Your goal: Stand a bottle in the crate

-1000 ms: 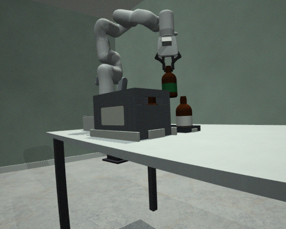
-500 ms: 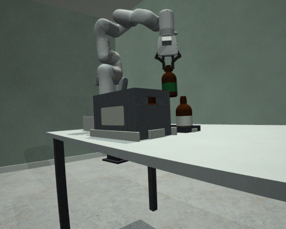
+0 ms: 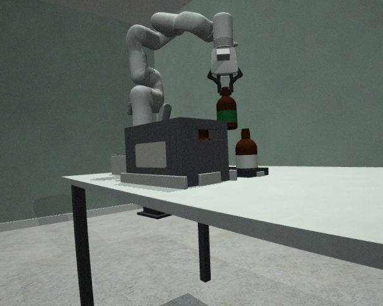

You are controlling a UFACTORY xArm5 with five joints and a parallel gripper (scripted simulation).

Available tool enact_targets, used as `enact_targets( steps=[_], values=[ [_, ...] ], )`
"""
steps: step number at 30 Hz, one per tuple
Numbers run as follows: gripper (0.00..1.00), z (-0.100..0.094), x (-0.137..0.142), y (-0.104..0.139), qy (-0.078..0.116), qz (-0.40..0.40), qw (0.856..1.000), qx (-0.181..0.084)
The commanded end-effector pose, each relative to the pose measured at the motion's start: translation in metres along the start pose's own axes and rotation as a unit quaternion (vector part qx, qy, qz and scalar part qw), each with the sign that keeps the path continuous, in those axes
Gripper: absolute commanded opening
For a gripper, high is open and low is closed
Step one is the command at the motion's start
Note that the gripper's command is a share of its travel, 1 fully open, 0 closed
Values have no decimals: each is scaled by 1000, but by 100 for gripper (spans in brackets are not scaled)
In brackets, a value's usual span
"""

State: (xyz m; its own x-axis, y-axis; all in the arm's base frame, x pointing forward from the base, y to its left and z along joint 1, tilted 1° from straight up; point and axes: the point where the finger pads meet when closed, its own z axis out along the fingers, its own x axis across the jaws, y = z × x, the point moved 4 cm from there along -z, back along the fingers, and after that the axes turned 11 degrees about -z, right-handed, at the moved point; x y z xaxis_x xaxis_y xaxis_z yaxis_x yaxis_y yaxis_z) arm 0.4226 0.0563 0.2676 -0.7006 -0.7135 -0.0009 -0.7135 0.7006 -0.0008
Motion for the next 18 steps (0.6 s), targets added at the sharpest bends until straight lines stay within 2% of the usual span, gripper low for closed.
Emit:
enact_targets(
  steps=[1, 18],
  values=[
    [0, -3, -1, -1, -2, 0, 1000, 1],
    [0, -19, 0, -1, -2, 0, 1000, 1]
  ],
)
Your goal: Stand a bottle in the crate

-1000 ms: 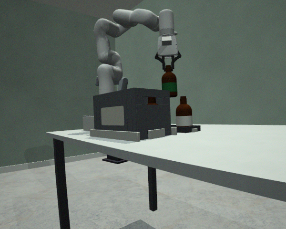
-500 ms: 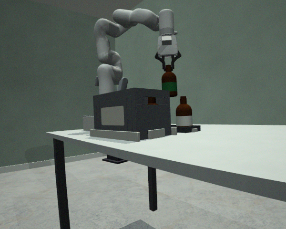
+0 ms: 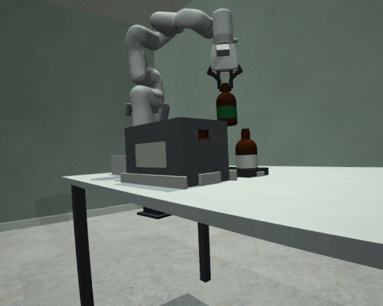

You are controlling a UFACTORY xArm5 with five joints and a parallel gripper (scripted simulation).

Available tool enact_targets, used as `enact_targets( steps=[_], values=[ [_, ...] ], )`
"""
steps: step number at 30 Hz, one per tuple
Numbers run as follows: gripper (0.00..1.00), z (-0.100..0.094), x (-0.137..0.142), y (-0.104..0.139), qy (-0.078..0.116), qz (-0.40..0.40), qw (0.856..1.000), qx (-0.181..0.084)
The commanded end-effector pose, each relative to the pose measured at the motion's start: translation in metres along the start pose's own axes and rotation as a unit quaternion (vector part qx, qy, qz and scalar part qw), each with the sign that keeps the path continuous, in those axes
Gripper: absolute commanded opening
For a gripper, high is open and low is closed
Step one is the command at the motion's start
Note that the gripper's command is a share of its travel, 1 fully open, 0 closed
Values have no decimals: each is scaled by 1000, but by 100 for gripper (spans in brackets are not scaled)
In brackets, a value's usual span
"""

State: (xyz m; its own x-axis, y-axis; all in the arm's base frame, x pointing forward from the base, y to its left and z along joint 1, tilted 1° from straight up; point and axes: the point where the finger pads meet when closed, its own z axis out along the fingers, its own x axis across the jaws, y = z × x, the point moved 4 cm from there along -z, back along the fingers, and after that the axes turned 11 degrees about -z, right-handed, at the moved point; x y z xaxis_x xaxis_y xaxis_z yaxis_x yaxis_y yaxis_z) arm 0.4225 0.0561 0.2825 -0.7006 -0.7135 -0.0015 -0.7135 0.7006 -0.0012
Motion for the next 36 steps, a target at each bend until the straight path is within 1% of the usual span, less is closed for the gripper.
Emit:
enact_targets(
  steps=[1, 10, 36],
  values=[
    [0, -5, 0, -1, -2, 0, 1000, 1],
    [0, -8, 0, -1, -2, 0, 1000, 1],
    [0, -8, 0, -1, -1, 0, 1000, 1]
  ],
)
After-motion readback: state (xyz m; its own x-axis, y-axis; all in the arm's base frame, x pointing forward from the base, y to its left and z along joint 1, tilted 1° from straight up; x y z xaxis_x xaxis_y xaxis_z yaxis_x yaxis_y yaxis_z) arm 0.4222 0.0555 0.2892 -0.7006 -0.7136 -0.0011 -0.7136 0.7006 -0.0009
